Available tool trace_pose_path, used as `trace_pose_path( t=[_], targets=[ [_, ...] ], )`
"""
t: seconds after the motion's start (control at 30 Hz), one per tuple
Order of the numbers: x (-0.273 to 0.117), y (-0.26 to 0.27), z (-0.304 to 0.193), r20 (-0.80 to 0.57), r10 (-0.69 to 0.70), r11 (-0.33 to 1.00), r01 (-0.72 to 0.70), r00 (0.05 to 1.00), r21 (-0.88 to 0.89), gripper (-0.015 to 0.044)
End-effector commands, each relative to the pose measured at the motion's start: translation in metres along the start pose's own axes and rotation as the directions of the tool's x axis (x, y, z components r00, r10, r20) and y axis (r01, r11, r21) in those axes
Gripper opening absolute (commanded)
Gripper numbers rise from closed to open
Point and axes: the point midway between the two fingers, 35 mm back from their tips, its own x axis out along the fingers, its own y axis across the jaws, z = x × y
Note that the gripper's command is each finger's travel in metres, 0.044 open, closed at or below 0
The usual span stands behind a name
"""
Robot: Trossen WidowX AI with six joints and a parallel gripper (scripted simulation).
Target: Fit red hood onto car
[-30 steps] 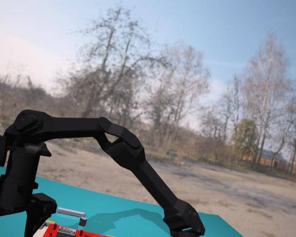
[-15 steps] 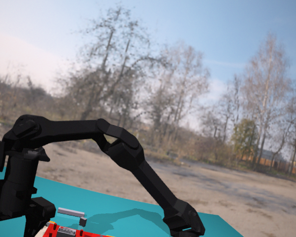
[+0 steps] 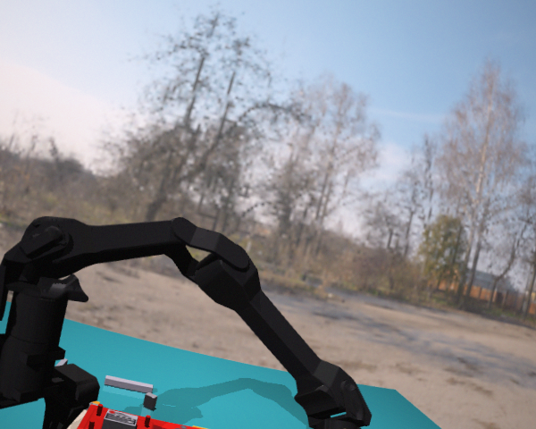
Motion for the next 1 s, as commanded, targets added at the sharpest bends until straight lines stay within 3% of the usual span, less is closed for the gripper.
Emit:
trace_pose_path(
  t=[0.0,0.97],
  targets=[
    [0.004,0.000,-0.001,0.002,-0.005,1.000,0.005,1.000,-0.006,0.0440],
    [0.024,-0.001,-0.001,0.002,-0.006,1.000,0.006,1.000,-0.006,0.0440]
  ],
)
